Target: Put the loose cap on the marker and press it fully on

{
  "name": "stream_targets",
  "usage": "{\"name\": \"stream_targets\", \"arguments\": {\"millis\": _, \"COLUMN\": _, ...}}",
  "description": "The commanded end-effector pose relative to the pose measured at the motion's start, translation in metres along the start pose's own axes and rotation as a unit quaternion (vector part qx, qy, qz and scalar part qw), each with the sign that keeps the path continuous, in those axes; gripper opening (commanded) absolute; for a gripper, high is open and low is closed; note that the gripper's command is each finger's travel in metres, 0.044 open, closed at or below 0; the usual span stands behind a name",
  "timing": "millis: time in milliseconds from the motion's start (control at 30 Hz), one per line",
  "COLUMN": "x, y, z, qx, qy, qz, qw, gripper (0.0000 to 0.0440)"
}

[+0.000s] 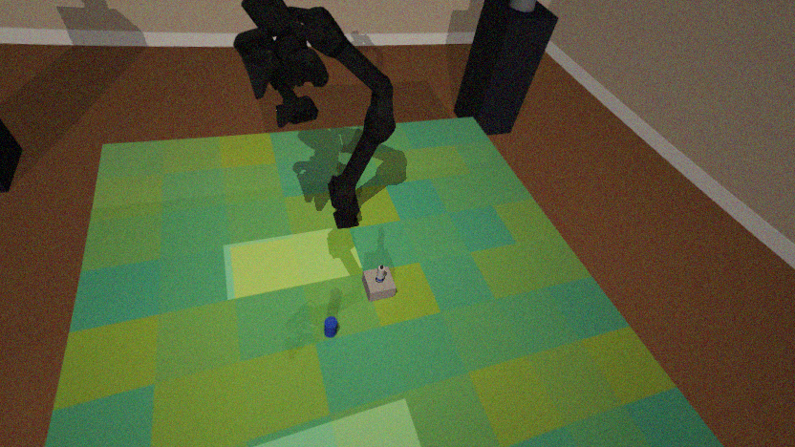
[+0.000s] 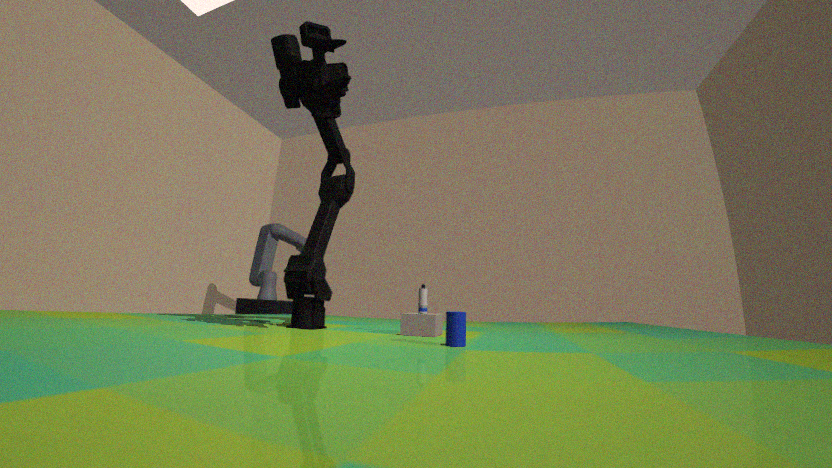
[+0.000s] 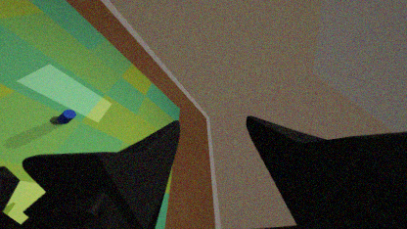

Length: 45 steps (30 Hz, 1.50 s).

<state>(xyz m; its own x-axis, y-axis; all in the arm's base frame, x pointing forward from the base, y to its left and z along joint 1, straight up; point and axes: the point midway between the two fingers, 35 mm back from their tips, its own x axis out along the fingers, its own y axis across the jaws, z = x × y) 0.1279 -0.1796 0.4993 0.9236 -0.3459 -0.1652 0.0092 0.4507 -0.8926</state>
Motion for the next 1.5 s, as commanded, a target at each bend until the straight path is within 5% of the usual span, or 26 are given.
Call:
{"name": "stream_targets", "arguments": {"millis": 0, "x": 0.008, "y": 0.005, "z": -0.008, "qx": 0.004, "qy": -0.006, "qz": 0.016, "qw": 1.0, "gripper": 0.0312}}
{"name": "stream_targets", "arguments": {"millis": 1467, "x": 0.116, "y": 0.09, "z": -0.065, "qx": 0.031, "qy": -0.069, "qz": 0.254, "qw": 0.964, "gripper": 0.0312}}
